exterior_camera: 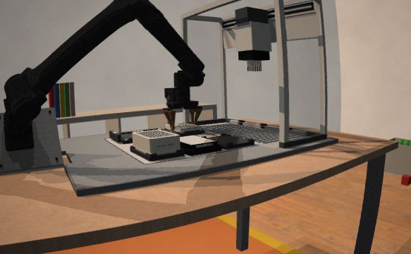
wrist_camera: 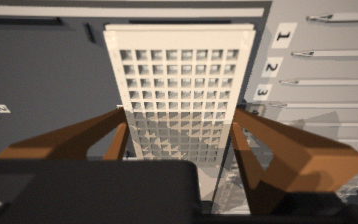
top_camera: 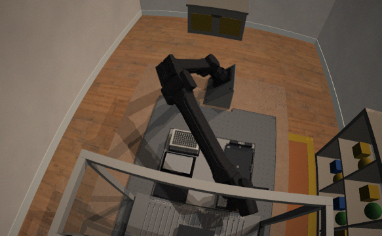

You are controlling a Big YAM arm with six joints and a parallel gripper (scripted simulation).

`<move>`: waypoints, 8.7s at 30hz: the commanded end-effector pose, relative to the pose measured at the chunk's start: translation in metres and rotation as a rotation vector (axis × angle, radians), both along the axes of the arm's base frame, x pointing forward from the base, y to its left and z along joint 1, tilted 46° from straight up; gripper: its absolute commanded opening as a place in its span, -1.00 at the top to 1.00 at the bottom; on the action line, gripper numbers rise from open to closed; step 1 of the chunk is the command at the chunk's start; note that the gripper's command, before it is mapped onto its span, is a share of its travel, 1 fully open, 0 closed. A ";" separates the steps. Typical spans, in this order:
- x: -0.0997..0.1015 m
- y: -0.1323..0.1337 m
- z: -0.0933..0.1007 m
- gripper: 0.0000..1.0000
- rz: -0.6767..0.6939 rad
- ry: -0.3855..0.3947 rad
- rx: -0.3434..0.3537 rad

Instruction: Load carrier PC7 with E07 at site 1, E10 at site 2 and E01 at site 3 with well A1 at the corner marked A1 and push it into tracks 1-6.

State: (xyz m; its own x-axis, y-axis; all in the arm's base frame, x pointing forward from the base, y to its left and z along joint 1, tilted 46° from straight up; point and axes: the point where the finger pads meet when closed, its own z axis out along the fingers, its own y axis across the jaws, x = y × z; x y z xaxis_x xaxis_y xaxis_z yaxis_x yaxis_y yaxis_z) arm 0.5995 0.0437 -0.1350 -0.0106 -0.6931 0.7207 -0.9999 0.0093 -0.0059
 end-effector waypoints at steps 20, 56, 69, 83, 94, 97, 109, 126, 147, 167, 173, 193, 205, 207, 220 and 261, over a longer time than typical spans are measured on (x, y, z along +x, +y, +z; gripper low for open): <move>0.012 0.011 0.013 -0.92 0.014 -0.035 0.010; 0.012 0.065 0.045 -0.92 0.028 -0.035 0.011; 0.011 0.069 0.069 -0.92 0.014 -0.036 0.014; -0.020 0.008 0.120 -1.00 0.006 -0.029 0.010; -0.046 -0.031 0.158 -1.00 0.006 -0.027 0.007; -0.055 -0.044 0.171 -1.00 0.006 -0.026 0.006; -0.083 -0.083 0.213 -1.00 0.012 -0.025 0.005; -0.104 -0.107 0.246 -1.00 0.045 0.002 0.001; -0.113 -0.160 0.209 -1.00 0.006 0.011 -0.002; -0.104 -0.147 0.216 -1.00 0.042 -0.017 -0.001; -0.104 -0.147 0.216 -1.00 0.042 -0.017 -0.001; -0.110 -0.167 0.205 -1.00 0.018 -0.011 -0.002; -0.111 -0.183 0.192 -1.00 0.006 -0.001 -0.002; -0.111 -0.184 0.192 -1.00 0.006 -0.001 -0.002; -0.103 -0.176 0.199 1.00 0.018 -0.021 -0.001; -0.095 -0.132 0.243 1.00 0.030 -0.050 0.001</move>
State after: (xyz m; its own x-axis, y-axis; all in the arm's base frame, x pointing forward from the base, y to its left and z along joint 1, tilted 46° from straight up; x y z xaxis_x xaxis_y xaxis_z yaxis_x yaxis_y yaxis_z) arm 0.4826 -0.1089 0.0806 0.0132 -0.6928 0.7210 -0.9999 -0.0014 0.0170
